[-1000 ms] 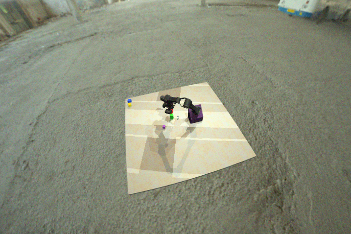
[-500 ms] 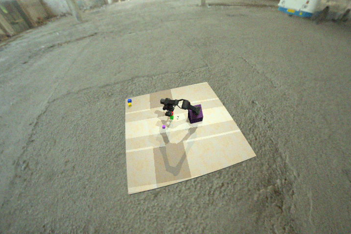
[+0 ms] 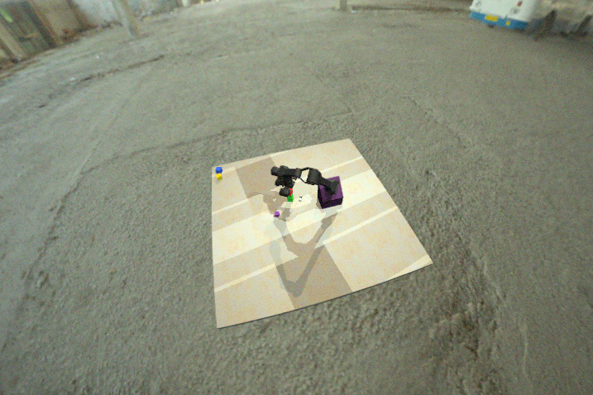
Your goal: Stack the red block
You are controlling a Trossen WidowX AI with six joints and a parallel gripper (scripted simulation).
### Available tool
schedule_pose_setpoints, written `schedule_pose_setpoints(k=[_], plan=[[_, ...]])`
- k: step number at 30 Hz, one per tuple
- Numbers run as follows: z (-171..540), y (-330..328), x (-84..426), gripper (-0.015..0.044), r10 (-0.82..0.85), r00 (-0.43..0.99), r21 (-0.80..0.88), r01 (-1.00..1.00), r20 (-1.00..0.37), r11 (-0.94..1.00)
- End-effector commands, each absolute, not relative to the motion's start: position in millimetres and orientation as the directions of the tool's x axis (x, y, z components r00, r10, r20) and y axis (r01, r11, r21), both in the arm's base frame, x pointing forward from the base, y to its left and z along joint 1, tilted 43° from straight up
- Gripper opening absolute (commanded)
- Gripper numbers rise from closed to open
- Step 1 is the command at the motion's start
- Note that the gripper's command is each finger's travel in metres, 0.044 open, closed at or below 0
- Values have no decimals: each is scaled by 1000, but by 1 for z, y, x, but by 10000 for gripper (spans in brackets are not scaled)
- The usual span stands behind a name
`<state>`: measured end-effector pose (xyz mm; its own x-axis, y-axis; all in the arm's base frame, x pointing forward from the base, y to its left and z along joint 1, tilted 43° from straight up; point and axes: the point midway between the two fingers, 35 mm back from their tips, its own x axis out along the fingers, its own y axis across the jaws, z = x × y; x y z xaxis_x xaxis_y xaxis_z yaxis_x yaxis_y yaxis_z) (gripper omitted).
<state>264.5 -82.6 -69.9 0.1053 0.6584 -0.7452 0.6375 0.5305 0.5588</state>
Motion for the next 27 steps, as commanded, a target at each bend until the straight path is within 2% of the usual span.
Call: schedule_pose_setpoints(k=[1, 10, 27], plan=[[-70, -82, 265, 0, 660, 108, 560, 641, -743, 525], [-67, -86, 264, 0, 660, 108, 559, 641, -744, 525], [-70, -83, 264, 440, 660, 105, 558, 641, -744, 528]])
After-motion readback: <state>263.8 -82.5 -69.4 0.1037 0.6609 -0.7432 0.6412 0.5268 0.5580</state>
